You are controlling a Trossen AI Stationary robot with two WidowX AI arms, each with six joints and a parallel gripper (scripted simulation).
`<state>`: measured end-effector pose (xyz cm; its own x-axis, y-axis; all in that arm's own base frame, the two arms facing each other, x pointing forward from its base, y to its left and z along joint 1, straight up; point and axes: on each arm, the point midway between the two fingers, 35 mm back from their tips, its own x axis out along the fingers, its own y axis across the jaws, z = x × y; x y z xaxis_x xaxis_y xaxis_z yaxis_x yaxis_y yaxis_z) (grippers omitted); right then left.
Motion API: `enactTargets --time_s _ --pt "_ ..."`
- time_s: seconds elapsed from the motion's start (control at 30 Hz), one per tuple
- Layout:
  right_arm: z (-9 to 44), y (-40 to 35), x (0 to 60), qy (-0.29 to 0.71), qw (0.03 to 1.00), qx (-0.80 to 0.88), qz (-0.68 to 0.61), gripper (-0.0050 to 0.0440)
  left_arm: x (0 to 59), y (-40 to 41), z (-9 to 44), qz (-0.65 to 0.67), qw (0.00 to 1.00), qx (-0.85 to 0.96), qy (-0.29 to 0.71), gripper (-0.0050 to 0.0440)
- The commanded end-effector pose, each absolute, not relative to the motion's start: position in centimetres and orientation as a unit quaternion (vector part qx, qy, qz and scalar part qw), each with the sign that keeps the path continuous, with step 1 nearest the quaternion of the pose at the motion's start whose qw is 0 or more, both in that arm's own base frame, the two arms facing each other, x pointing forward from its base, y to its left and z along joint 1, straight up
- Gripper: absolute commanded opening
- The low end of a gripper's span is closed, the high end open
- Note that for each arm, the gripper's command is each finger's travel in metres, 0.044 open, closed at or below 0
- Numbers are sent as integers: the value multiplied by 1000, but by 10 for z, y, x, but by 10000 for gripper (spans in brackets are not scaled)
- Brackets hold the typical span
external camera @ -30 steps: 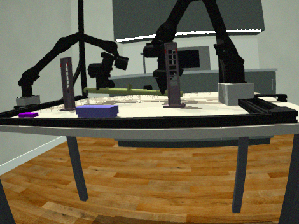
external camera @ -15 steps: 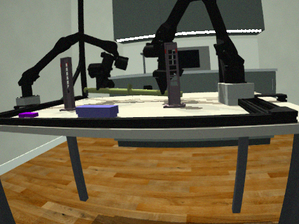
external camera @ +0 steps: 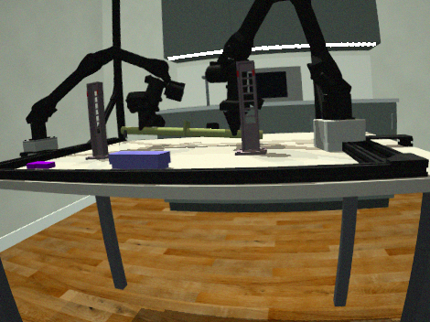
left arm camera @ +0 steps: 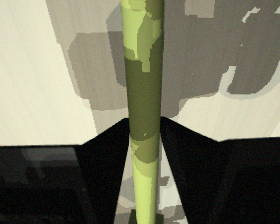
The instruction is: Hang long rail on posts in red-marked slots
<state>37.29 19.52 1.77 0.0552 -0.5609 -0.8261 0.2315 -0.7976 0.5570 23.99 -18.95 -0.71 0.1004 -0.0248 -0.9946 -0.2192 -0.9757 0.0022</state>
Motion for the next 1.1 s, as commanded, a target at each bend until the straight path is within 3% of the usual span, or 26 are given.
enactTargets --time_s 0.0,0.3,1.07 --pt "20 194 373 -125 292 670 -671 0 240 -189 -3 673 74 -732 82 0" --pt "20 192 372 -129 281 695 -649 0 241 -187 21 696 74 -710 79 0" --pt "-7 192 372 -134 269 723 -622 0 243 -187 19 726 78 -679 76 0"
